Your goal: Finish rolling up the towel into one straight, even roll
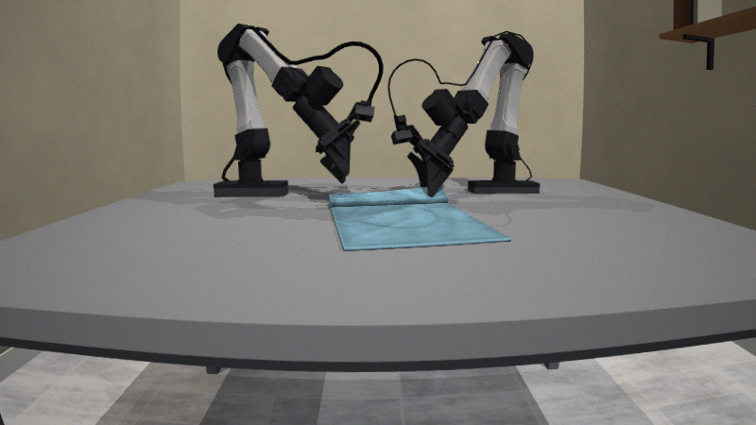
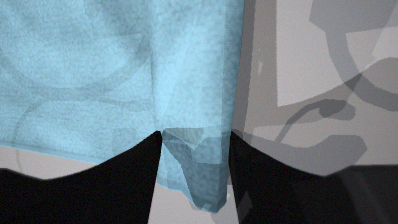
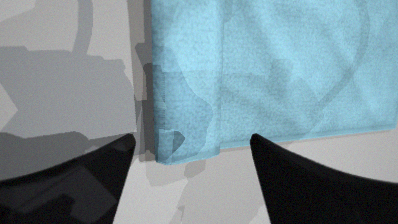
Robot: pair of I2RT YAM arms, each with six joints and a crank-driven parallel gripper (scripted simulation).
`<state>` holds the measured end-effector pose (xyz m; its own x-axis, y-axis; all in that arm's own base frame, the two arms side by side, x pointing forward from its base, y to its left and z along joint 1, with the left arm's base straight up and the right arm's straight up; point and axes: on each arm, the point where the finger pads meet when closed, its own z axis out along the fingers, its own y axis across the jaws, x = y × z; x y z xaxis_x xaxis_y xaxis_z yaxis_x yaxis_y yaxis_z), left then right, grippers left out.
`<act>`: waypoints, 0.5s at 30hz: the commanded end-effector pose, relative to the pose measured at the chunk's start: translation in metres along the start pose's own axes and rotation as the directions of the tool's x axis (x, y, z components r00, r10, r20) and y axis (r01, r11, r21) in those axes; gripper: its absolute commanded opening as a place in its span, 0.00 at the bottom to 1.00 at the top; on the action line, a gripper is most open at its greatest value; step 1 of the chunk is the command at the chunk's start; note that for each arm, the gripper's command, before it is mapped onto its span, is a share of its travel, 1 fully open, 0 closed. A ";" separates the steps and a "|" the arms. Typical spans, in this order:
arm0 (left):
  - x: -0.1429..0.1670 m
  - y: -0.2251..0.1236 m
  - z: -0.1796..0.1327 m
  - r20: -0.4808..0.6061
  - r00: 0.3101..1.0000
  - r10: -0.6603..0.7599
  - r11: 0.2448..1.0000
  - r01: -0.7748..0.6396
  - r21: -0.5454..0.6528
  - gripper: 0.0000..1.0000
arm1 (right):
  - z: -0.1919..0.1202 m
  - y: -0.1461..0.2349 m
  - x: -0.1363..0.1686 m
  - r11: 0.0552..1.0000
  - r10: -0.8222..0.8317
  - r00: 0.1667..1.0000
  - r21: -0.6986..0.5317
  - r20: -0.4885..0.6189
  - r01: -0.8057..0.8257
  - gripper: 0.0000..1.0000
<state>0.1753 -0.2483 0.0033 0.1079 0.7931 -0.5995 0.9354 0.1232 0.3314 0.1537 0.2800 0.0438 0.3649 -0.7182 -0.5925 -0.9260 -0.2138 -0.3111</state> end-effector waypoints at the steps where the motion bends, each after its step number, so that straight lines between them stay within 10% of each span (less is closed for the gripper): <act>1: -0.002 0.001 0.002 0.010 1.000 0.008 1.000 -0.008 -0.008 0.53 | 0.001 -0.012 -0.011 0.999 -0.017 1.000 0.029 0.023 0.016 0.98; 15: -0.001 0.001 0.003 0.010 1.000 0.008 1.000 -0.008 -0.008 0.38 | 0.001 -0.012 -0.011 0.999 -0.017 1.000 0.029 0.023 0.016 0.98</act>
<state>0.1761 -0.2527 0.0055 0.1193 0.7836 -0.6097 0.9326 0.1221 0.3395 0.1537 0.2800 0.0439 0.3649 -0.7182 -0.5925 -0.9260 -0.2138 -0.3112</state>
